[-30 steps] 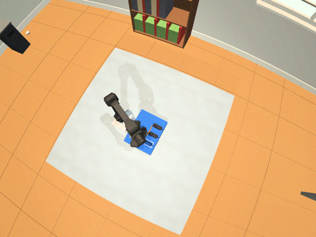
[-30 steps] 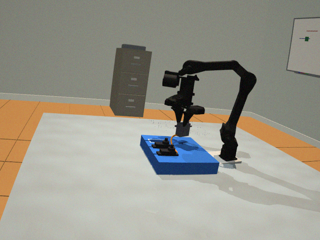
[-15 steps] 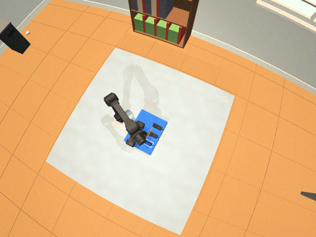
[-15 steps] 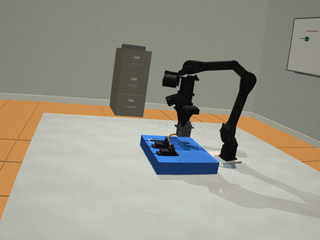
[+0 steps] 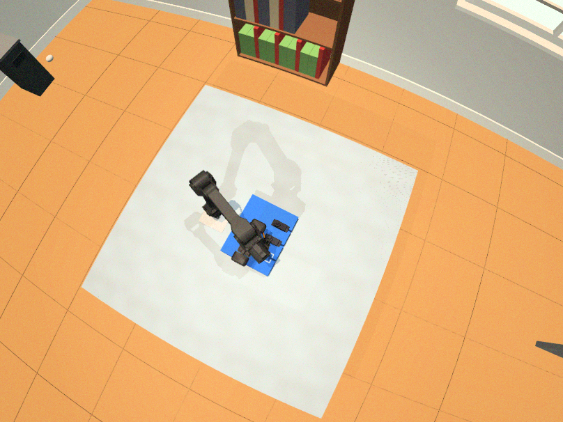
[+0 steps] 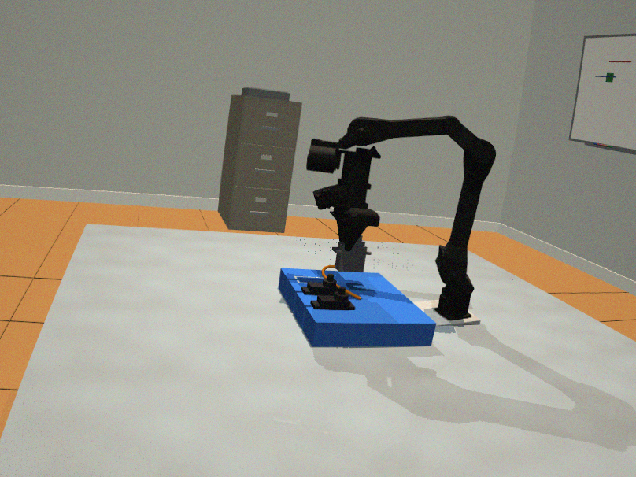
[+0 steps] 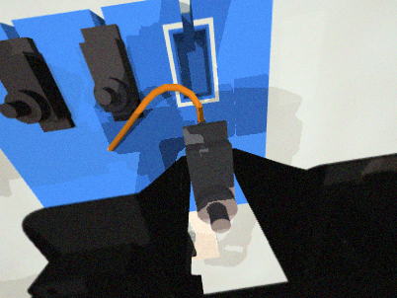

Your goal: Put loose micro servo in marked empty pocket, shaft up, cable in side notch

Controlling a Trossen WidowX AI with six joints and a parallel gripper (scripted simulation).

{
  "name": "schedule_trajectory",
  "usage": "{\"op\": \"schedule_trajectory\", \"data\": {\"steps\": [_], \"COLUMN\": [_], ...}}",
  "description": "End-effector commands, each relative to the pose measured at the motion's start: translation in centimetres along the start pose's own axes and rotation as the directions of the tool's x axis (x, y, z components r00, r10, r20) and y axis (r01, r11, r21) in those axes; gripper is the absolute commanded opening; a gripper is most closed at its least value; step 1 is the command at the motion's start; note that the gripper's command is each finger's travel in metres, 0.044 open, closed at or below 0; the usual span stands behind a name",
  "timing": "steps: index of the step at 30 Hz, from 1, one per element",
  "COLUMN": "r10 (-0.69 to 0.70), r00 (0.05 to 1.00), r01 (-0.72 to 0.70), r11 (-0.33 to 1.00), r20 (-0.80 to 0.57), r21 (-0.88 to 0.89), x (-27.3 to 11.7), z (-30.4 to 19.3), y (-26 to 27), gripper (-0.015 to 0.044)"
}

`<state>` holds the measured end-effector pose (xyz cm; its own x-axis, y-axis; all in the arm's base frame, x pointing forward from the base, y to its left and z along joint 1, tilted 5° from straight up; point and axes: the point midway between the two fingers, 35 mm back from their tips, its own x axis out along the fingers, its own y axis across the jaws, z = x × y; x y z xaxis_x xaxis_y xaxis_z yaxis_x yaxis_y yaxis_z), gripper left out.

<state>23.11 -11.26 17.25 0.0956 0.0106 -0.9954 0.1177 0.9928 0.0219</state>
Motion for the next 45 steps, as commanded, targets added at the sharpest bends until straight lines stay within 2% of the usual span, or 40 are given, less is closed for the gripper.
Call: {"op": "schedule_trajectory", "data": {"steps": [1, 16, 45], "r10": [-0.005, -0.005, -0.005], "r00": [1.000, 1.000, 1.000], "r01": [0.005, 0.005, 0.005], "r11": [1.000, 1.000, 1.000], "r20": [0.012, 0.016, 0.017], "r21": [0.003, 0.003, 0.003], "x": [-0.3, -0.4, 1.6], "z": [1.9, 7.5, 7.8], "y": [-0.1, -0.1, -0.1], "gripper": [0.0000, 0.0000, 0.0000]}}
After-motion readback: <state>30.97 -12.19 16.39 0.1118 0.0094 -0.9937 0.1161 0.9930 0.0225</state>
